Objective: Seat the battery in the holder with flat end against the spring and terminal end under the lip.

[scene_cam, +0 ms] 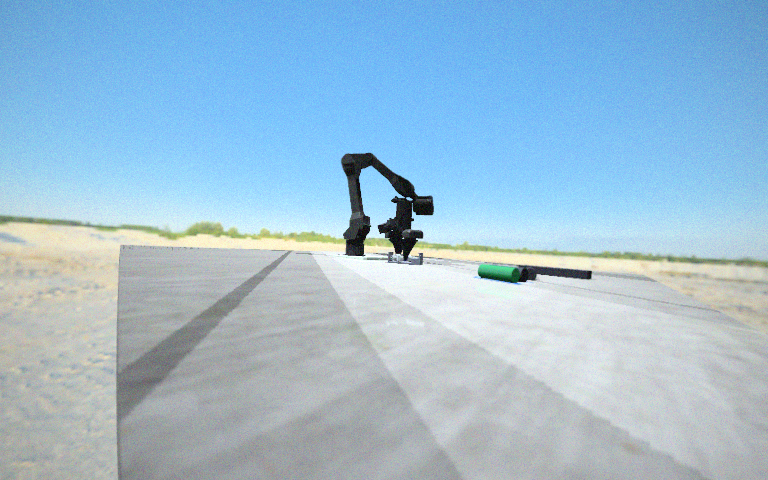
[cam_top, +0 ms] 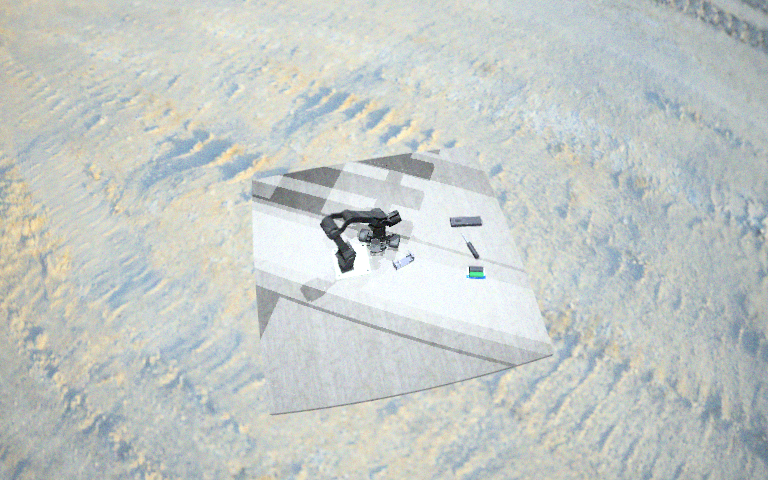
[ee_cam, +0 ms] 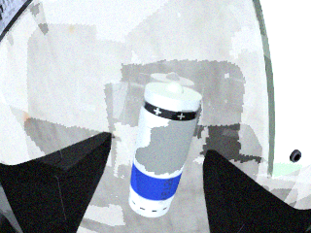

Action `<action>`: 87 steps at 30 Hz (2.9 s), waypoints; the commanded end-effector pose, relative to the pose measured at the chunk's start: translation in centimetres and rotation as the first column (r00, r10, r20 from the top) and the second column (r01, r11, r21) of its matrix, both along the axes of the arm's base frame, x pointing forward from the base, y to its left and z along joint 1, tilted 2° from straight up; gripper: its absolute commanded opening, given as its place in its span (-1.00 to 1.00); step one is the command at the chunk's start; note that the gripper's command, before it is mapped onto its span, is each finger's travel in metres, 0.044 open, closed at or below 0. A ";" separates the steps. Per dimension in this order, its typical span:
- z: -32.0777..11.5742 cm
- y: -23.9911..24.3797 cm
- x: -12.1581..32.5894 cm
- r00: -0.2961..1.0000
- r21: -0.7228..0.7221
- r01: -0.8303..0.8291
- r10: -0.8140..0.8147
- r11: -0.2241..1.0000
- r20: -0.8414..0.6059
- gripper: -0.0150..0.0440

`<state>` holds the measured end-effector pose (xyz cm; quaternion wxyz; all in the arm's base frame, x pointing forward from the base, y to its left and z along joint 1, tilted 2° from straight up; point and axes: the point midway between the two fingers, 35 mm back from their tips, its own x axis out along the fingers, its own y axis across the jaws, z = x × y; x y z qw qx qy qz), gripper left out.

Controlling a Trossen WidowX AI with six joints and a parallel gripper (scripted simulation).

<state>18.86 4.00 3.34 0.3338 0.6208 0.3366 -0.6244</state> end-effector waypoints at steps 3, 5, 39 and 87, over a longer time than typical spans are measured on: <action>-0.4 0.1 -0.1 1.000 0.002 0.005 -0.005 1.000 -0.006 0.08; -0.4 0.1 -0.1 1.000 0.002 0.005 -0.005 1.000 -0.006 -0.10; 5.4 -1.6 2.0 0.893 0.006 -0.450 0.450 0.893 -0.001 -0.20; 7.3 -11.5 8.1 -0.699 0.000 -0.715 0.715 -0.699 0.009 -0.20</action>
